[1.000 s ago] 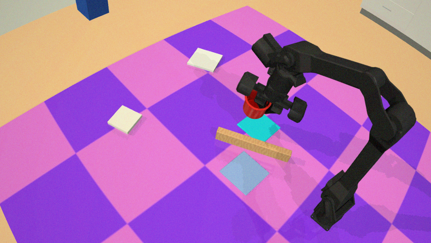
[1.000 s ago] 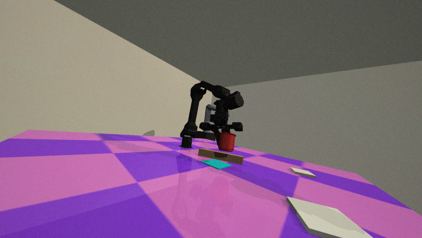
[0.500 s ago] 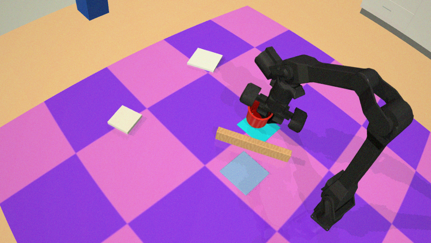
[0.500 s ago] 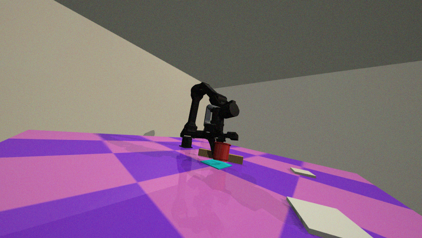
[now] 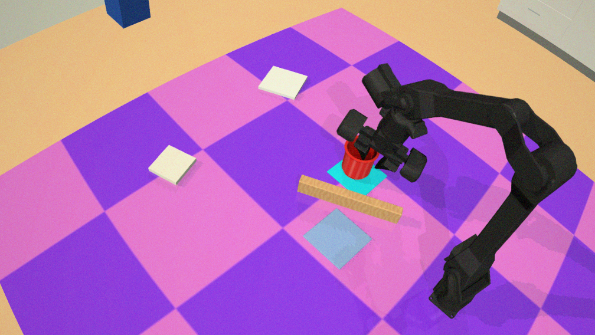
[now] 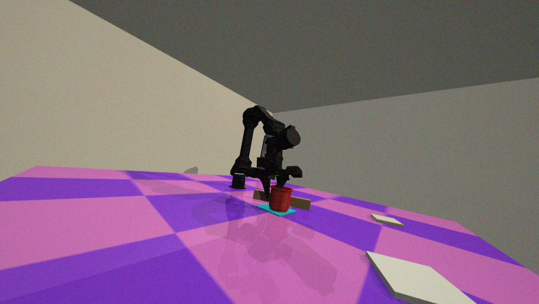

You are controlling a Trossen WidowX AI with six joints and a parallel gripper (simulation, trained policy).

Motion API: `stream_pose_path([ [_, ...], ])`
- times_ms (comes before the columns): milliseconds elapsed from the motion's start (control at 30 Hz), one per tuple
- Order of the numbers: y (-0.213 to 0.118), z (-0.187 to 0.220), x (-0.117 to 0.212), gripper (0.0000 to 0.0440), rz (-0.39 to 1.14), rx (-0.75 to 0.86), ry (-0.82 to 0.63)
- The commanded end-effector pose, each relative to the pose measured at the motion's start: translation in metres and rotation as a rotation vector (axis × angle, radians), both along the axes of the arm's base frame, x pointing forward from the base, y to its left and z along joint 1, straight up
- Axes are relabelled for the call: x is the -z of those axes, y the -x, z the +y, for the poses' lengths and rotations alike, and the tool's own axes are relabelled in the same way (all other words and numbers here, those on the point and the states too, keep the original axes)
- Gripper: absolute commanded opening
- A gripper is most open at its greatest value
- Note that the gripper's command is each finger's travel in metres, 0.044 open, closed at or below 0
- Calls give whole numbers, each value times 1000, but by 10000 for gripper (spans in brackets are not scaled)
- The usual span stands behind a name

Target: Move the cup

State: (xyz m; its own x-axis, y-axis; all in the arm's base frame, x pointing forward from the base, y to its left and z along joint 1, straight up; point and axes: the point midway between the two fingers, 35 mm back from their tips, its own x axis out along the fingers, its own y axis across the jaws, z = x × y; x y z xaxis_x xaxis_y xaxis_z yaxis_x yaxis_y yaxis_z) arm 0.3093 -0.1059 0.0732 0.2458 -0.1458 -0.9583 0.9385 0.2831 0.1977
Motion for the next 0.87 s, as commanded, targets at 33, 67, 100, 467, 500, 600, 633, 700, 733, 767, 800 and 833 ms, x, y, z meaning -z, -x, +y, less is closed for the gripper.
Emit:
stream_pose_path([
  [33,4,1,-7,160,-30,-10,-10],
  [67,5,1,-9,164,-35,-11,-12],
  [100,6,1,-11,169,-40,-11,-13],
  [467,14,-1,-36,230,-107,-13,-15],
  [500,15,-1,-39,235,-114,-13,-14],
  [600,16,-2,-49,245,-137,-12,-8],
  [633,16,-3,-52,249,-145,-12,-5],
  [700,17,-5,-60,266,-164,-13,3],
  [733,17,-6,-64,278,-173,-13,8],
  [767,17,-7,-69,289,-183,-13,13],
  [800,17,-8,-73,300,-192,-13,18],
  [833,17,-9,-77,317,-201,-12,23],
])
